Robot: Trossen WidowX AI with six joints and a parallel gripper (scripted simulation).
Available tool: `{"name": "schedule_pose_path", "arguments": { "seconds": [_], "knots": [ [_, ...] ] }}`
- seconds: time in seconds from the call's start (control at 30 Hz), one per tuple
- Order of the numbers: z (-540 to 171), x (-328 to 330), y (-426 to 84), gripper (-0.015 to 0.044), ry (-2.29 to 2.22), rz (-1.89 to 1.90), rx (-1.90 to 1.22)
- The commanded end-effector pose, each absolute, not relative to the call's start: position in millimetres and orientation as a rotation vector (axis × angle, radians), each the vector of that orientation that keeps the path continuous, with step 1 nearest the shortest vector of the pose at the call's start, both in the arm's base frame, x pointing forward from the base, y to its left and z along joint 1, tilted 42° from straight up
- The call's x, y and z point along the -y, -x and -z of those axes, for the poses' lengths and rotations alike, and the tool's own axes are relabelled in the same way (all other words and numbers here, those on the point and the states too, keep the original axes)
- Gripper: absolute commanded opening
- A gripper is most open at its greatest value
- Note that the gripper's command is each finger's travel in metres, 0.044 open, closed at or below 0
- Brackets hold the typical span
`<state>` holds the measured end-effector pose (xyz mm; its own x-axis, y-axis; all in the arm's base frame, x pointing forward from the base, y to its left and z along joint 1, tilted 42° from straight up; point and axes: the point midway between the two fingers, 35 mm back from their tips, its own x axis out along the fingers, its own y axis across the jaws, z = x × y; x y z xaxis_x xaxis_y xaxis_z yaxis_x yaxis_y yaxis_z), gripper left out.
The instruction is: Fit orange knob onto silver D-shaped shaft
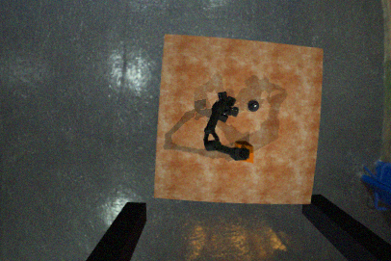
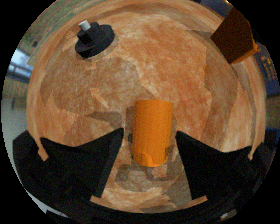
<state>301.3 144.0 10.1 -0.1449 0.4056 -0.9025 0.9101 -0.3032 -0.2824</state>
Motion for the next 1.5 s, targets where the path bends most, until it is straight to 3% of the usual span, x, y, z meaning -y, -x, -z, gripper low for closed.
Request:
{"name": "schedule_pose_path", "arguments": {
  "seconds": [0.0, 0.3, 0.6, 1.47],
  "knots": [
    [-9.1, -144.4, -300.3, 0.024, -1.671, 1.456, -1.482],
    [-9.1, -144.4, -300.3, 0.024, -1.671, 1.456, -1.482],
    [-9.1, -144.4, -300.3, 0.018, -1.671, 1.456, -1.482],
    [-6.6, -122.6, -293.0, 0.0179, -2.001, 1.204, -1.655]
  ]
}}
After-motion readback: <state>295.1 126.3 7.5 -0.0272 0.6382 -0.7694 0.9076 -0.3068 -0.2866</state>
